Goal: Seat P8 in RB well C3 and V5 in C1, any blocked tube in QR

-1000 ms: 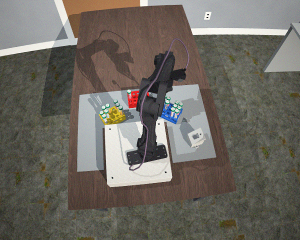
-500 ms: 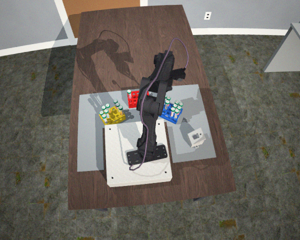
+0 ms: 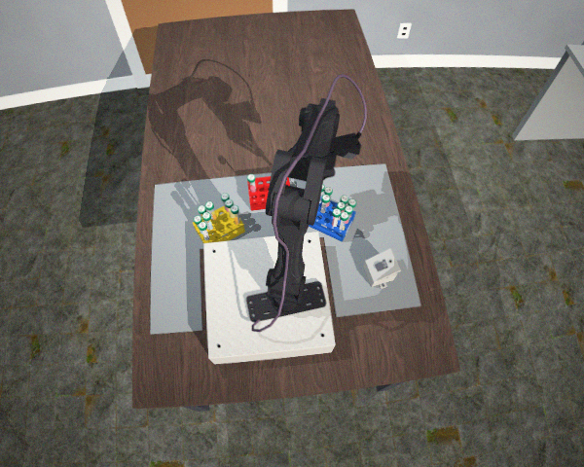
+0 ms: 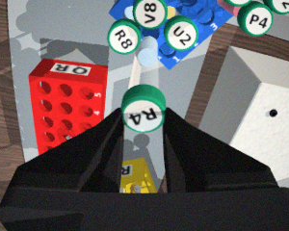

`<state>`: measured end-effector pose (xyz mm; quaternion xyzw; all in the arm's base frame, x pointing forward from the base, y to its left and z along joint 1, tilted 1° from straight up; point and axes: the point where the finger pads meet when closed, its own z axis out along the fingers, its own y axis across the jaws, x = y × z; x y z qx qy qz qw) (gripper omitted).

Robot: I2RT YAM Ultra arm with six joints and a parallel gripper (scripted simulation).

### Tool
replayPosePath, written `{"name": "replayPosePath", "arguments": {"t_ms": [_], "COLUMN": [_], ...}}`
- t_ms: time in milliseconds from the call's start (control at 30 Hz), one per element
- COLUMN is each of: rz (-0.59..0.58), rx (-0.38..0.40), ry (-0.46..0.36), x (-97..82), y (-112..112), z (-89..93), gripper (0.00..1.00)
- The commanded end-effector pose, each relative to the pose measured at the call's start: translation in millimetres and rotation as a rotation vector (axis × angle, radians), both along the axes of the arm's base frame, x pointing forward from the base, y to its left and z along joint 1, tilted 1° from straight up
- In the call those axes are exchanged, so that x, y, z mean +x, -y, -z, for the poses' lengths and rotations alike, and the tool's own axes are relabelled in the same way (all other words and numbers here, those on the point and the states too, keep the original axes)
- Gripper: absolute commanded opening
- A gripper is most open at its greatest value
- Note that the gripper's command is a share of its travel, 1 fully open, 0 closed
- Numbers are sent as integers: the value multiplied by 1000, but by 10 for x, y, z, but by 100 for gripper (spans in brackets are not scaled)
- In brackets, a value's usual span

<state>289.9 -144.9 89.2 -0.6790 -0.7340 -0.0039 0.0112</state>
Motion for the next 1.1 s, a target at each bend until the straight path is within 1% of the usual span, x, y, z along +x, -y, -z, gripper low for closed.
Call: {"name": "replayPosePath", "arguments": {"t_ms": [0,33,100,233,333,367,500,567,633,733,900,1000,1067], "rz": [-5,-6,-5,-1,-1,-1,-1,-1,-1,-2,-2,-2,-2], "rx": [-7,-7,-16,-5,-8,-15,-3,-3,-12,-1,-5,1,-5], "ry": [1,0,19,-3,3,17,-7,-6,11,-11,-2,-14,-3], "x": [-5,-7,54,-11,5,48,-17,-19,41,-18,14,-23,12], "y": [-34,-36,-6,-21,-12,9,-25,-26,4,-27,-12,-32,-15], "z": [28,29,-11,64,51,18,98,98,62,135,120,163,142], "gripper": [0,0,0,0,0,0,0,0,0,0,0,0,0]}}
